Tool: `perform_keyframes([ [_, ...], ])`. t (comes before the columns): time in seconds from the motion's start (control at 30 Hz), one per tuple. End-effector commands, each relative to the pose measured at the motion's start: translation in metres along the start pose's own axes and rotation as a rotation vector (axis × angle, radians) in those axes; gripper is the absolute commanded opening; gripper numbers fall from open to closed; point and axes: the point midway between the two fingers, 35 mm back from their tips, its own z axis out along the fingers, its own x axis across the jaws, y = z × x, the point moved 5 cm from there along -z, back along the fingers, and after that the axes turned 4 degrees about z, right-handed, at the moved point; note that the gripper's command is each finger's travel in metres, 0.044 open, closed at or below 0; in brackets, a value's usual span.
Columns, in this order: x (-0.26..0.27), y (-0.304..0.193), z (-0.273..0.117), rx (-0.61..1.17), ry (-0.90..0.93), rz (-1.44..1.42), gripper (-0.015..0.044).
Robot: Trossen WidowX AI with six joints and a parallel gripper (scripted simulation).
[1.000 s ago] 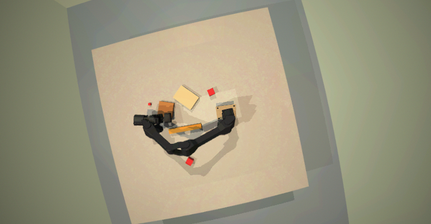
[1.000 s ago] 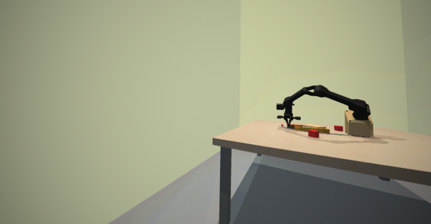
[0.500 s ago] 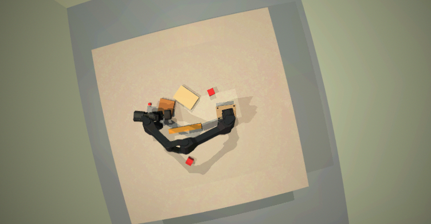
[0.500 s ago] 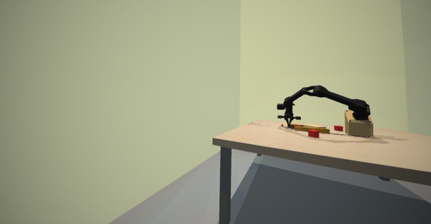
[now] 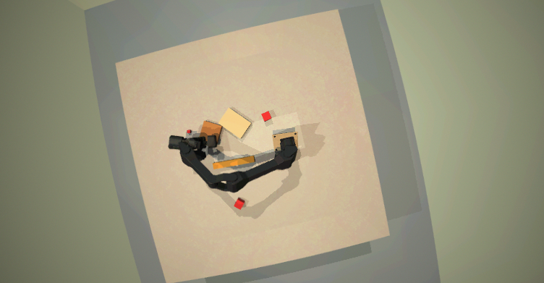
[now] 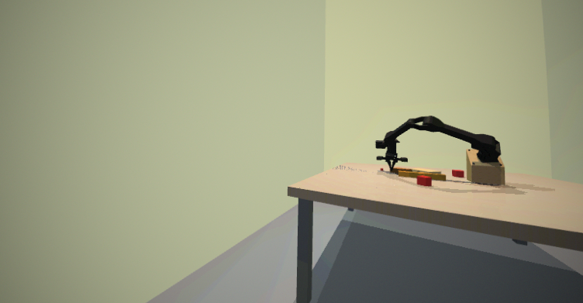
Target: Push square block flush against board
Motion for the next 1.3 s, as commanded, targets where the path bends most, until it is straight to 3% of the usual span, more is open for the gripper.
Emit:
perform_keyframes([
  [0.0, 0.001, 0.0, 0.003, 0.005, 0.009, -0.001, 0.0],
  [1.0, 0.002, 0.048, 0.004, -0.001, 0.01, -0.001, 0.0],
  [1.17, 0.001, 0.043, -0.048, 0.002, 0.01, -0.001, 0.0],
  [1.27, 0.001, 0.043, -0.051, 0.002, 0.01, -0.001, 0.0],
])
